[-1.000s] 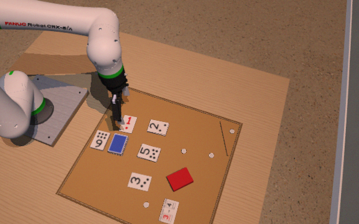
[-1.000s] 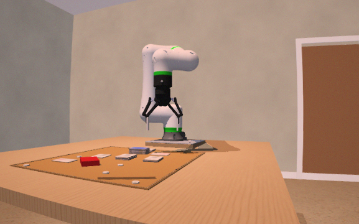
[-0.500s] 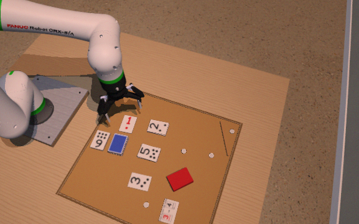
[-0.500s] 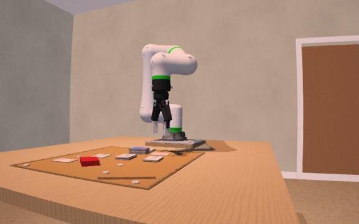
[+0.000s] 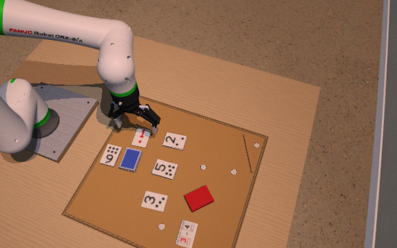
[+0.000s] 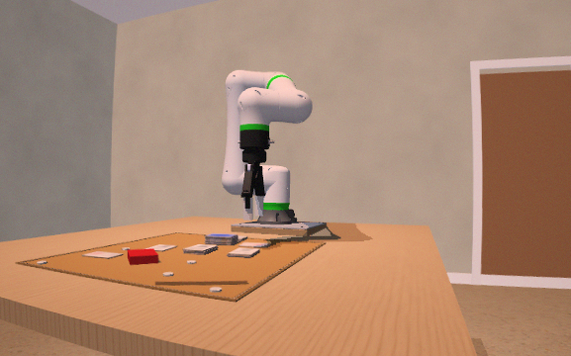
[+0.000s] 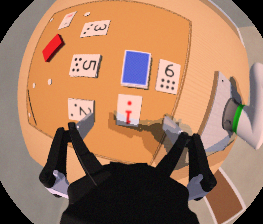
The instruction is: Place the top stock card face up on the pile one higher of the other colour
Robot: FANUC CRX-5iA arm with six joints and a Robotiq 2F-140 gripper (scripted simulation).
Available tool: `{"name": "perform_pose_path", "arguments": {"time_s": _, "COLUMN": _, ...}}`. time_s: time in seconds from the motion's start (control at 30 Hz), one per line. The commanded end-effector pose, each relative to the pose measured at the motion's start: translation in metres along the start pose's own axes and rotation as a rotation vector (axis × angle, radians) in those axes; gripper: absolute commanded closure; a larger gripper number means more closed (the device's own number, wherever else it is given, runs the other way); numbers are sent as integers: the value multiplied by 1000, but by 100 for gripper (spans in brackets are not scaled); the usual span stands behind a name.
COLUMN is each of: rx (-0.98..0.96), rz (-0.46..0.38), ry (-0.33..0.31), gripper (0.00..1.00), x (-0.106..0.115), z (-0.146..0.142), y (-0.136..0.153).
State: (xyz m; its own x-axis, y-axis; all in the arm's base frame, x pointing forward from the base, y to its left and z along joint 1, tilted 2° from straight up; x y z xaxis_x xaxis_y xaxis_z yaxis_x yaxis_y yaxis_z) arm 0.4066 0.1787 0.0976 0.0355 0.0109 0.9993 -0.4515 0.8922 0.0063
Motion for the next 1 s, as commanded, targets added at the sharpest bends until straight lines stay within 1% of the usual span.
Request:
{"name": "perform_pose_path", "arguments": {"time_s": 0.0, "rx": -18, "rz": 0, "ry": 0, "gripper": 0, "x": 0, "z": 0, "y": 0}}
{"name": "perform_pose_path", "arguments": {"time_s": 0.2, "rx": -28, "rz": 0, "ry": 0, "gripper": 0, "x": 0, "z": 0, "y": 0}}
{"name": "perform_pose_path", "arguments": {"time_s": 0.23, "rx": -28, "rz": 0, "ry": 0, "gripper": 50, "x": 0, "z": 0, "y": 0}}
{"name": "perform_pose_path", "arguments": {"time_s": 0.67, "rx": -29, "rz": 0, "ry": 0, "gripper": 50, "x": -7, "z": 0, "y": 0}}
{"name": "perform_pose_path", "arguments": {"time_s": 0.97, "rx": -29, "rz": 0, "ry": 0, "gripper": 50, "x": -24, "z": 0, "y": 0}}
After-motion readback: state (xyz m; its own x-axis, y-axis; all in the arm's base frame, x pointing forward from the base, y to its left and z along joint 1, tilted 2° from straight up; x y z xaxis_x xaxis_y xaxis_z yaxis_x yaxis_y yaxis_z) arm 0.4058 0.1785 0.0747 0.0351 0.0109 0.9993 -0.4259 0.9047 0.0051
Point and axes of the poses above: the point where the finger pads meet when closed, its own x axis back along the fingers, its own z axis across the jaws, y = z × x, the point moved 4 cm from there along x, back along the fingers, and after that the axes turned 5 degrees about x, right-handed, at the moved point
